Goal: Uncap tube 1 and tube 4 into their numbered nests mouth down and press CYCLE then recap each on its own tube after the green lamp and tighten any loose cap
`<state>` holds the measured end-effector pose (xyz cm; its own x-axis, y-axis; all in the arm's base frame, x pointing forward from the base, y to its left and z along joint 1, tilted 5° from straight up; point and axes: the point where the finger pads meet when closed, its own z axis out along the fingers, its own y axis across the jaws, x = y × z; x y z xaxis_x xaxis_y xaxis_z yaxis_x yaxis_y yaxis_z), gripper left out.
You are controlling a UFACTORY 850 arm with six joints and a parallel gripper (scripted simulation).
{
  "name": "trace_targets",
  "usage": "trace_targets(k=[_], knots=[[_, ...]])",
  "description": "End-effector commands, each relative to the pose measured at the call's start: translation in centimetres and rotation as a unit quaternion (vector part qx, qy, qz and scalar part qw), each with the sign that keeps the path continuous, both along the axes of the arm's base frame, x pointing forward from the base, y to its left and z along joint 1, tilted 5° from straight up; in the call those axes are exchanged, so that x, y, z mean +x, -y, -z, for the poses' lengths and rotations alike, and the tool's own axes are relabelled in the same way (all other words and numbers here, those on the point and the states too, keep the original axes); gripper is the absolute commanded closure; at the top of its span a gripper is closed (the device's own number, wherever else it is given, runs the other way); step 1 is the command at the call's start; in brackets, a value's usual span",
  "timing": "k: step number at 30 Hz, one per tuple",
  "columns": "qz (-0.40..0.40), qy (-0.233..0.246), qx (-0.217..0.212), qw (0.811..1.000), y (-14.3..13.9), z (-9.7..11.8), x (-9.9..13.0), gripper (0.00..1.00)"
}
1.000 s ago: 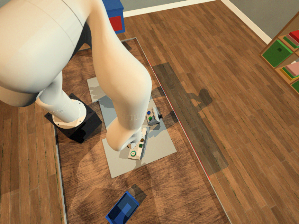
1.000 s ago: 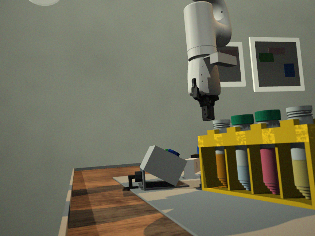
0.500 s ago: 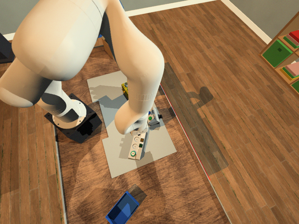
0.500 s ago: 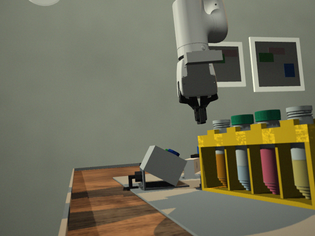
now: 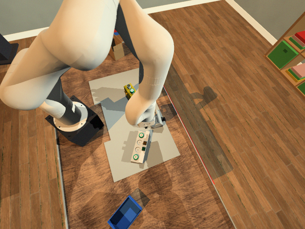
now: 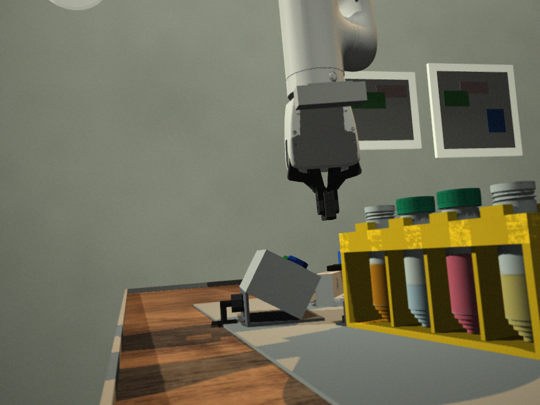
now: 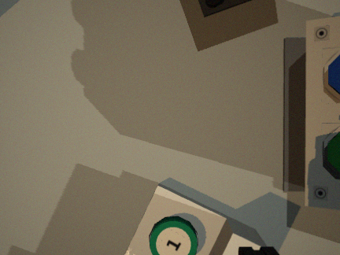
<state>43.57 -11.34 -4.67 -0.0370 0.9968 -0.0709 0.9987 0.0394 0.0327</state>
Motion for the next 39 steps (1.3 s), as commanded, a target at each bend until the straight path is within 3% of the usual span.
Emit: trace_targets(k=[1, 3, 17, 27, 33, 39], knots=[[0.000, 0.011, 0.002, 1.000, -2.4, 0.6, 1.7, 1.00], [0.000, 0.011, 0.002, 1.000, -2.4, 0.6, 1.7, 1.00], [0.000, 0.011, 0.003, 1.000, -9.6, 2.4, 6.2, 1.00], [0.000, 0.011, 0.003, 1.000, -9.6, 2.4, 6.2, 1.00], [0.000, 0.011, 0.003, 1.000, -9.5, 4.2, 6.3, 1.00], [0.000, 0.011, 0.003, 1.000, -9.5, 4.2, 6.3, 1.00]])
